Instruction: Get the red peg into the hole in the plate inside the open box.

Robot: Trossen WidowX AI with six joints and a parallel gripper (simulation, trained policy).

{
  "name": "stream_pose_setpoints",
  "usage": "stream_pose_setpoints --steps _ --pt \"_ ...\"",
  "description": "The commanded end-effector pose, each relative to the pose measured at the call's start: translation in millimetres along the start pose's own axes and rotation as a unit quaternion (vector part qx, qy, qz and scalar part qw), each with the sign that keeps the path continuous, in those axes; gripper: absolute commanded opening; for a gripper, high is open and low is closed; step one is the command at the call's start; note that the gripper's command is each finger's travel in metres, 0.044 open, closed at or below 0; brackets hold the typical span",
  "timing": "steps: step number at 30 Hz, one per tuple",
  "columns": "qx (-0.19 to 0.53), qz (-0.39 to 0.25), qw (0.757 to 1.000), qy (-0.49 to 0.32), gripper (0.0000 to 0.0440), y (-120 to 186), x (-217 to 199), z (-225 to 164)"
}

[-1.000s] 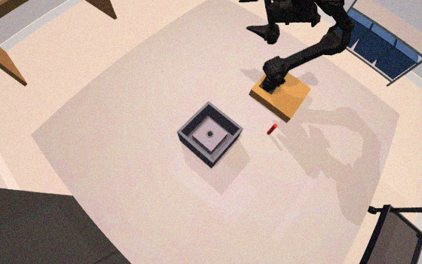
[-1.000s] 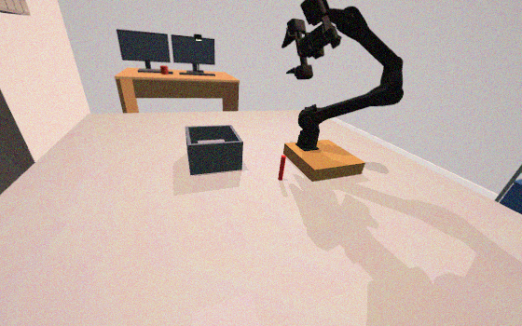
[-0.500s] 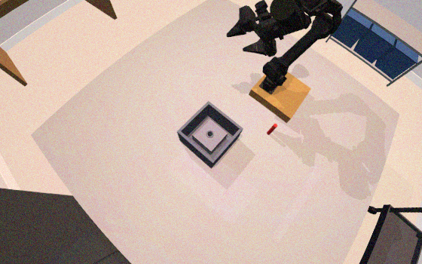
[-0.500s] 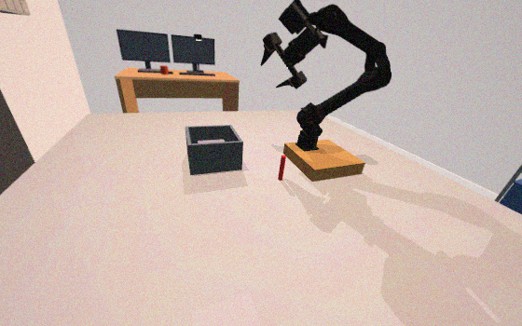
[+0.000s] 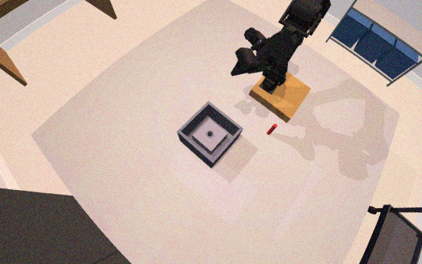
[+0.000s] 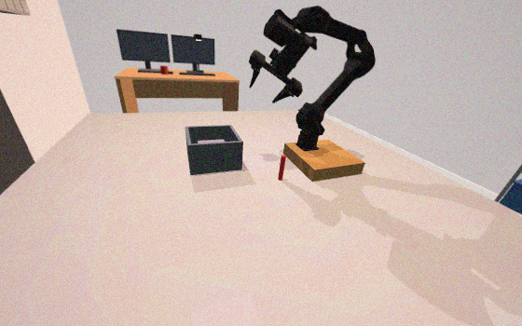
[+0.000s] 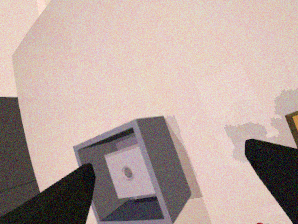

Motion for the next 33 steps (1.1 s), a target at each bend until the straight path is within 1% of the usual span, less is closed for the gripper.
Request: stream_pose_setpoints --steps 1,8,17,25,33 --pt "0.023 -0.033 0.997 0.059 0.044 -8 -7 -20" --pt "0.064 -0.085 0.982 0.158 0.044 -17 -23 -58" --pt "0.108 -0.135 0.946 0.275 0.044 -30 -55 -104" --pt "0.141 -0.145 0.918 0.342 0.044 -46 -81 -135" --pt "0.171 -0.134 0.903 0.371 0.044 -70 -104 -157"
Point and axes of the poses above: the point midway between the two fingers, 35 mm back from their tips, its own y axis back along the fingers, its own x axis across the jaws, z = x × y, the point moved 6 cm from there along y, back along the fingers, and after that the axes turned 12 degrees about -y, right-handed, at the moved point
